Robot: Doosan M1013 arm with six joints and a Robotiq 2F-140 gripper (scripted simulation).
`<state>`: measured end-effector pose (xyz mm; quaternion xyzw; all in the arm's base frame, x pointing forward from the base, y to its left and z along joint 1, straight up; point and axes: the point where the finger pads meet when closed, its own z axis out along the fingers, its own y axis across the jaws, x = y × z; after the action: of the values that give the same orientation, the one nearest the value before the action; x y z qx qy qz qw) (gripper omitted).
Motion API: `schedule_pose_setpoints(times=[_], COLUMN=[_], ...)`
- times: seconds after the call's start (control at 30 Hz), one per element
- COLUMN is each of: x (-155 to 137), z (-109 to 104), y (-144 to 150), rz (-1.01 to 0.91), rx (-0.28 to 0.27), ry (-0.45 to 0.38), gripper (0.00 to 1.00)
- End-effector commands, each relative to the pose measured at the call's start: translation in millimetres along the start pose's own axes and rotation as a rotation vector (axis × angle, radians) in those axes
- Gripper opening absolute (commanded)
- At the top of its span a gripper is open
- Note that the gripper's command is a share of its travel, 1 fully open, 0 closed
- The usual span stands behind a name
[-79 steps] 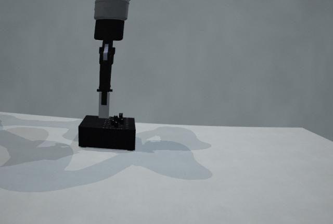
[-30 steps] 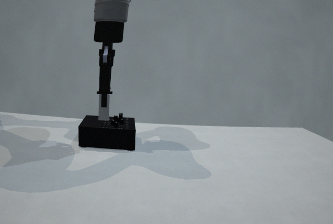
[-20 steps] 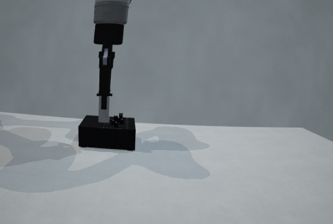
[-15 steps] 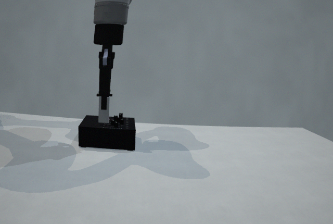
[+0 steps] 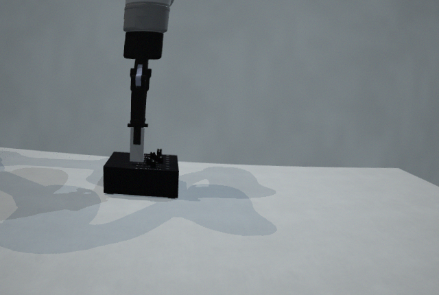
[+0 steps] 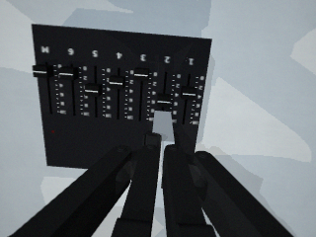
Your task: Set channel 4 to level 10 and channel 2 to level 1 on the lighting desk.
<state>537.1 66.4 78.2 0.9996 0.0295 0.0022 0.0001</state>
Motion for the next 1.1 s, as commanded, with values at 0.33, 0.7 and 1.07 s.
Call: schedule_pose_setpoints(times=[0.33,0.7,1.07], x=[2,6,12], z=[0,0,0], y=[0,0,0], rz=[0.000,0.000,0.000], rx=[0.000,0.000,0.000], ry=[0.000,0.000,0.000], gripper=[0.10,0.10,0.10])
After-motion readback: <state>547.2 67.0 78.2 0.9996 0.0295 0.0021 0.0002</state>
